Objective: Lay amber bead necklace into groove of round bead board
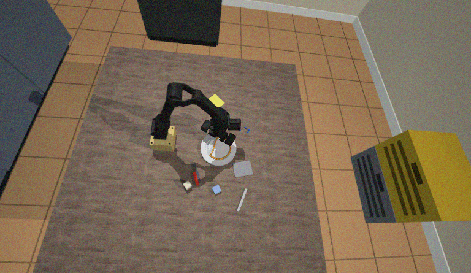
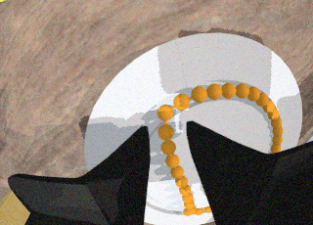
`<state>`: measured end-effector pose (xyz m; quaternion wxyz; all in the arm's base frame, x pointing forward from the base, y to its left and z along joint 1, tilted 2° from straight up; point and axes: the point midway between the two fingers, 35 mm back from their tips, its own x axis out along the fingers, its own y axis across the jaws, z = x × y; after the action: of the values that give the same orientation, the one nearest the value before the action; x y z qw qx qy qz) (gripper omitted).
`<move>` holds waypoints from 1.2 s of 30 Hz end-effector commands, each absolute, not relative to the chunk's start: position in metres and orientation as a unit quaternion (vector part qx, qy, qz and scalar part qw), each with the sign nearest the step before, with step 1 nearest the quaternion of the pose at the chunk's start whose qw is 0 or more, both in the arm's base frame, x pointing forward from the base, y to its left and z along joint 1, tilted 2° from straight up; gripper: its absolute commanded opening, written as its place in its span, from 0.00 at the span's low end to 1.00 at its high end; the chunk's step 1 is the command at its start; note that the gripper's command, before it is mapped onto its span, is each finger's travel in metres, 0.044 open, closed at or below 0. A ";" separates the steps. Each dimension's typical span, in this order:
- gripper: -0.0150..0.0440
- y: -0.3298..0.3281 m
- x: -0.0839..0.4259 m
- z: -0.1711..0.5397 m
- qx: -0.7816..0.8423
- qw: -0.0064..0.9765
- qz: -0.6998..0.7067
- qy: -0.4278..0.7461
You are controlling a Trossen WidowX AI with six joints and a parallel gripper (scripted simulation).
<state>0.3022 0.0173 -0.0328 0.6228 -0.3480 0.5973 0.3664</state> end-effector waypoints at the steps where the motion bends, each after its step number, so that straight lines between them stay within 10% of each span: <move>1: 0.37 0.017 0.302 -0.033 -0.348 0.623 0.366 0.597; 4: 0.25 0.017 0.302 -0.033 -0.348 0.623 0.366 0.597; 36: 0.25 0.017 0.302 -0.033 -0.348 0.623 0.366 0.597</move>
<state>0.3022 0.0173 -0.0328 0.6228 -0.3480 0.5973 0.3664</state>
